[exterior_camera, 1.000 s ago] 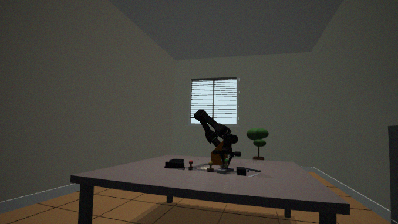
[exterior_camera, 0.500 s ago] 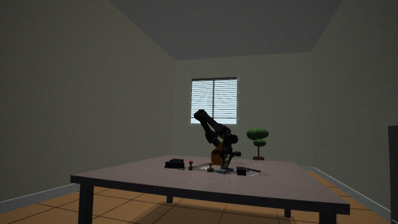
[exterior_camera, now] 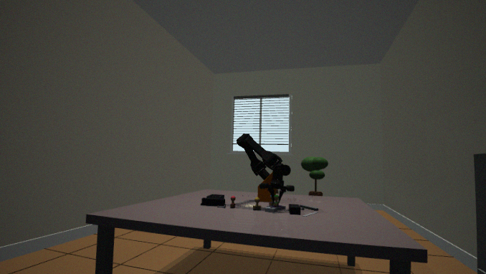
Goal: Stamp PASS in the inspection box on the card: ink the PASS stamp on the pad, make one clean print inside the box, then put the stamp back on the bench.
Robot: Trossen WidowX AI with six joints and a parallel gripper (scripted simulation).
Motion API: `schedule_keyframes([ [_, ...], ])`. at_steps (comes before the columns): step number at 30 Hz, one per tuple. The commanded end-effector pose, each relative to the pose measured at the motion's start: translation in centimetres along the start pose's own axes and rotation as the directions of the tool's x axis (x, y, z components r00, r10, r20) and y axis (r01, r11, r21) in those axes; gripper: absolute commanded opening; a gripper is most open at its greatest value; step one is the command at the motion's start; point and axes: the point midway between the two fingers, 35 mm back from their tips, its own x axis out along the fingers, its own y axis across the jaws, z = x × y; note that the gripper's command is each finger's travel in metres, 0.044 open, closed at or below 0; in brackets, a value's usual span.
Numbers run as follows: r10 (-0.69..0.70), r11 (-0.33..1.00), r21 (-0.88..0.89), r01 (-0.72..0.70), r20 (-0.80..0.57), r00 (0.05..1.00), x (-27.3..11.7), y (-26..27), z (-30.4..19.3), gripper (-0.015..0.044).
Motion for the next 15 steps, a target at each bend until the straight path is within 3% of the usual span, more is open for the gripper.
schedule_keyframes([
  [1,-0.004,1.0,0.001,0.004,-0.001,1.0,0.32,-0.05,0.02,0.0],
  [15,-0.004,1.0,0.001,0.004,-0.001,1.0,-0.1,-0.06,0.03,0.0],
])
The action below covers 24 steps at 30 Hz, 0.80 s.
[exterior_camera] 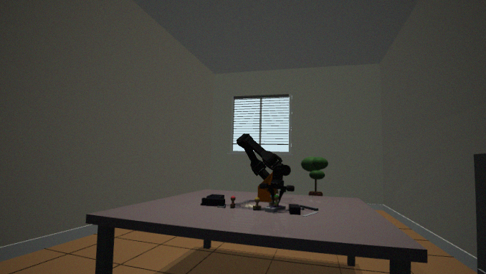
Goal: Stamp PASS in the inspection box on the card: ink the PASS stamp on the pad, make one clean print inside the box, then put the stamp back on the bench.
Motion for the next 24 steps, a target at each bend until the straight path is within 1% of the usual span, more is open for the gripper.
schedule_keyframes([
  [1,-0.003,1.0,0.002,0.003,-0.001,1.0,-0.1,0.0,0.0,0.0],
  [24,-0.002,1.0,0.002,0.002,-0.001,1.0,-1.4,-0.1,0.0,0.0],
])
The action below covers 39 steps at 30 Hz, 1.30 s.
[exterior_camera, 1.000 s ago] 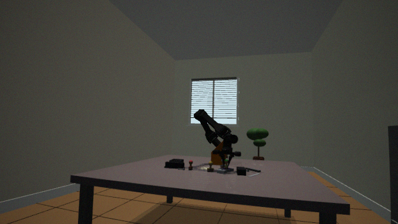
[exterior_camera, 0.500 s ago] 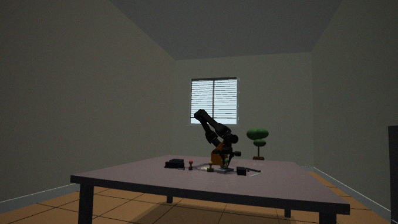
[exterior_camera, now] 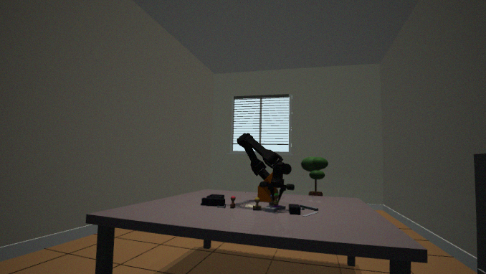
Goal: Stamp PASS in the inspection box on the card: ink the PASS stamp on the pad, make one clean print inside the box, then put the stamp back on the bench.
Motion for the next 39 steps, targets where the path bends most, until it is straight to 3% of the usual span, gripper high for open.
schedule_keyframes([
  [1,0.007,1.0,0.007,-0.007,0.006,1.0,-0.8,0.1,0.2,0.0],
  [31,0.009,1.0,0.005,-0.009,0.006,1.0,-4.9,-0.2,0.1,0.0],
  [39,0.015,0.998,-0.064,-0.015,0.008,1.0,-5.0,-3.9,0.2,0.0],
])
